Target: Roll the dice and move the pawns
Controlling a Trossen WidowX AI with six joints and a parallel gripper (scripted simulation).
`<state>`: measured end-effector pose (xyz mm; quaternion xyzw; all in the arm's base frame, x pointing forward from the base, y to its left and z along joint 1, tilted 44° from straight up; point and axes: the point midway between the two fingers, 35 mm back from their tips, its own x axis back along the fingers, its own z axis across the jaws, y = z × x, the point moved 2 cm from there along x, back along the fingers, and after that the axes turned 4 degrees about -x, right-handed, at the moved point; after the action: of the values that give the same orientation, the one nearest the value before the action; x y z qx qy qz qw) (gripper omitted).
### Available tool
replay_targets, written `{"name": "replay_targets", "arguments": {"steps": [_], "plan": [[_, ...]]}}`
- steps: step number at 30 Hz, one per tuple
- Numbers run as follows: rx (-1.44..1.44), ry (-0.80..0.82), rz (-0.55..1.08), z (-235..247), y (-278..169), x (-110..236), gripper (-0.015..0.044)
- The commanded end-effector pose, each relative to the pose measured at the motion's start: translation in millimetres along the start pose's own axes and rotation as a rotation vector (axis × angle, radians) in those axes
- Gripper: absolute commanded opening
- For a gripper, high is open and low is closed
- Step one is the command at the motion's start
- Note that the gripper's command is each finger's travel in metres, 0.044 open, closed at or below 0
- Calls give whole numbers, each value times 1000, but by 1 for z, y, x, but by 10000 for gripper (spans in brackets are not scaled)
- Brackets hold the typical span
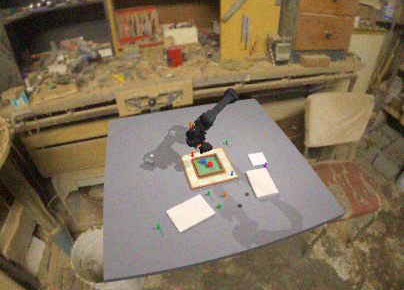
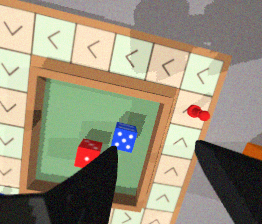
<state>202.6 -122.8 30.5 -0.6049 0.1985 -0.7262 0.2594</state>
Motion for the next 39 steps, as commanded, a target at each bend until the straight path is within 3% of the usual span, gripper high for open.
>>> {"name": "replay_targets", "arguments": {"steps": [1,11,17,34,39], "plan": [[389,5,13,-20,5,-8,200],[1254,55,22,-57,10,-23,200],[1555,77,15,-68,9,-29,200],[1573,79,15,-69,10,-29,200],[1573,79,15,-68,9,-44,200]]}}
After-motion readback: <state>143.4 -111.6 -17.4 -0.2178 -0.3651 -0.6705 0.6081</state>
